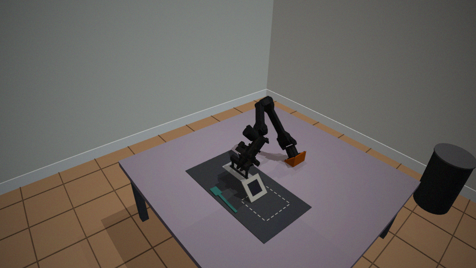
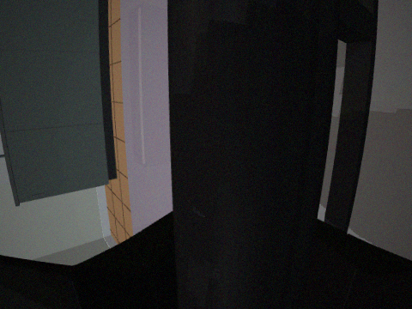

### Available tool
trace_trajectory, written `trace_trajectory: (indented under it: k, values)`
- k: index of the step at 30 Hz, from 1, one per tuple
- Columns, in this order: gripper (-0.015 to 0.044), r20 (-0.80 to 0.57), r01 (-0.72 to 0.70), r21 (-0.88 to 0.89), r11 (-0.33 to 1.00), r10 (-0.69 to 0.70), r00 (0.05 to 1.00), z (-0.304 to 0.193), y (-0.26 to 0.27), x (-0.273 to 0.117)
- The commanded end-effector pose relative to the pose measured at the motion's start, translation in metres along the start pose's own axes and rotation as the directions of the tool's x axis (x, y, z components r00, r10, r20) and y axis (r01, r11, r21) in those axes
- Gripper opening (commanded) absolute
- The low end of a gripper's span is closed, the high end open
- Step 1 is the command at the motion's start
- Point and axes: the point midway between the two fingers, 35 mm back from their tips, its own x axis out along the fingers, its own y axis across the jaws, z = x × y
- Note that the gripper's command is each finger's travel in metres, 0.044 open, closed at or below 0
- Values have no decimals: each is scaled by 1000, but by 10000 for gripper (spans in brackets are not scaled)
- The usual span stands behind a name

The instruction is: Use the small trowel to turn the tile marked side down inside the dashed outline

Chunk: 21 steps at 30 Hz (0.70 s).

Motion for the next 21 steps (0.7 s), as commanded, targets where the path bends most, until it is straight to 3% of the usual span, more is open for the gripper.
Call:
trace_trajectory:
  k: [1,21]
  values:
    - [0,-9,-20,9,1000,20,1000,-12,10,-6]
    - [0,-10,-20,11,1000,21,1000,-56,10,-6]
